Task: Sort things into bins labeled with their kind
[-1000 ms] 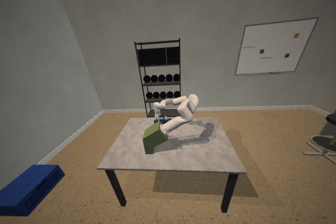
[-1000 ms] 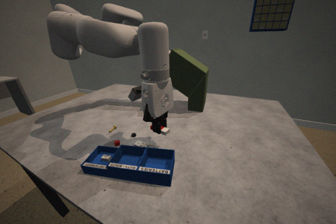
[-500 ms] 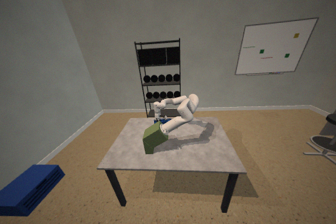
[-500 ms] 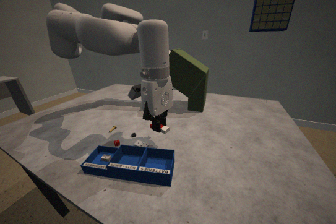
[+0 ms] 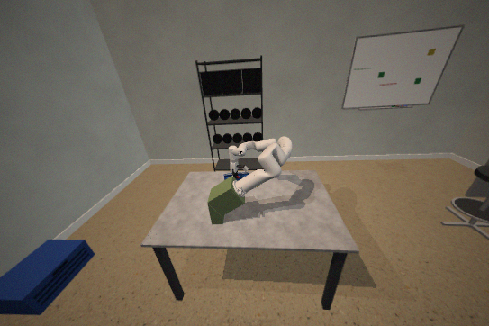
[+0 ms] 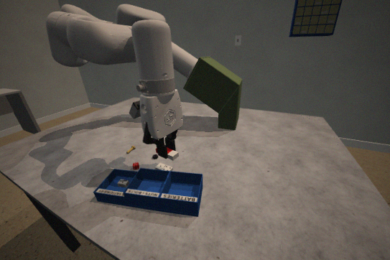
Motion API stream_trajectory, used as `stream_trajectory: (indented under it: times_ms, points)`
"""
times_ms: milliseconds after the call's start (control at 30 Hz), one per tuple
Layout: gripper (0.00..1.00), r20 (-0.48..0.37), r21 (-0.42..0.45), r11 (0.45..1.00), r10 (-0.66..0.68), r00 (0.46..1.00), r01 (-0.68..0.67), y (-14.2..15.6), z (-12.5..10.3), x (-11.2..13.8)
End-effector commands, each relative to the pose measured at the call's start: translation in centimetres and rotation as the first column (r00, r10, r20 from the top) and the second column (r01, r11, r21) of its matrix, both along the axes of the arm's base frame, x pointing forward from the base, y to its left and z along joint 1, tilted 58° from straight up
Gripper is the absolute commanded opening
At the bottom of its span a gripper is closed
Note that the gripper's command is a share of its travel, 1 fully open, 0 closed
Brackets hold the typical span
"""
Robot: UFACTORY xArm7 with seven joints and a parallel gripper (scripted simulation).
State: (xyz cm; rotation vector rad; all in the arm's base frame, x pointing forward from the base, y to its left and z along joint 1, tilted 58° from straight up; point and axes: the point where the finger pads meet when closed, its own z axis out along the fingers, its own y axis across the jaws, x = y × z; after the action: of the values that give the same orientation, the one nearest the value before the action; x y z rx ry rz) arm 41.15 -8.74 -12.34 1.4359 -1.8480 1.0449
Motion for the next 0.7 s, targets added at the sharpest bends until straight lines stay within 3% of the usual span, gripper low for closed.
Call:
stream_trajectory:
  times_ms: [0,200,300,400,433,667]
  points:
    - [0.0,0.003,0.003,1.0,0.003,1.0,-0.003,-0.6,1.4,1.9]
    - [0.0,0.003,0.003,1.0,0.003,1.0,-0.003,-1.5,3.0,3.8]
    - [0.0,-0.124,0.004,0.997,0.082,0.989,-0.083,-2.1,4.1,5.1]
    - [0.0,-0.144,0.005,0.995,0.095,0.985,-0.096,-2.3,4.4,5.6]
    - [0.0,-0.207,0.01,0.991,0.134,0.969,-0.135,-2.5,4.8,6.0]
    - [0.0,-0.369,0.036,0.97,0.235,0.899,-0.239,-4.0,7.3,9.1]
